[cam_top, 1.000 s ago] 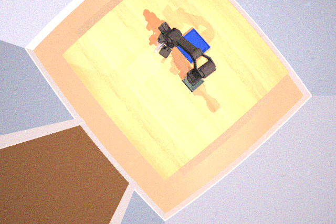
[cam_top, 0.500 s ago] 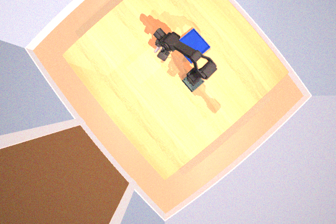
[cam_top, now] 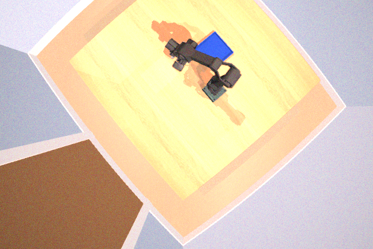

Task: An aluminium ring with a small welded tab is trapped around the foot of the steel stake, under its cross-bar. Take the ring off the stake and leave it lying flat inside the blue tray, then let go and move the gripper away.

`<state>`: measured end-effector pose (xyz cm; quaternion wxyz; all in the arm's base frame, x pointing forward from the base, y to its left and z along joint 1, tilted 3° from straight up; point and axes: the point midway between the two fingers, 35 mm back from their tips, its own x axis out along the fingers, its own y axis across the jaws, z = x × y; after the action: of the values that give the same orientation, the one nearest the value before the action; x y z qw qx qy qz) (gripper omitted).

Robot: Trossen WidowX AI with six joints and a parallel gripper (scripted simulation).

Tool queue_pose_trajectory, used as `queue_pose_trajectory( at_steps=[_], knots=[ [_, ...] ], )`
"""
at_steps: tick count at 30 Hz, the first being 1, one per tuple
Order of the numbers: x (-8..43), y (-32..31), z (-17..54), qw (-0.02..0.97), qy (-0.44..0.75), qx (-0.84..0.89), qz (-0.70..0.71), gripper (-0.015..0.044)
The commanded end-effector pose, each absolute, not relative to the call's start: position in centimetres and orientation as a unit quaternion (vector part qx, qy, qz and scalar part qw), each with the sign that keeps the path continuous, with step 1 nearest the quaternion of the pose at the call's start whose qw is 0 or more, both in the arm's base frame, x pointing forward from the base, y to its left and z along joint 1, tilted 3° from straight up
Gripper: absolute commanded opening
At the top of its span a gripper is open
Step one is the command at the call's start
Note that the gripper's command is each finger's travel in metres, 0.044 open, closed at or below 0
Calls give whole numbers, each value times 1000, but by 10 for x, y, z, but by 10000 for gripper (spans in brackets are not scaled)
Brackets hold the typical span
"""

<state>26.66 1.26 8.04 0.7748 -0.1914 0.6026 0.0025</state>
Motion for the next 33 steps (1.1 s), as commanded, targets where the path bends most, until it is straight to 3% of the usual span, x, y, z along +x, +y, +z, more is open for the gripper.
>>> queue_pose_trajectory(
  at_steps=[1, 33],
  knots=[
    [266, 16, 80, 778, 596, -200, -8, 0],
    [262, 30, 87, 780, 592, -202, -10, 0]
  ],
)
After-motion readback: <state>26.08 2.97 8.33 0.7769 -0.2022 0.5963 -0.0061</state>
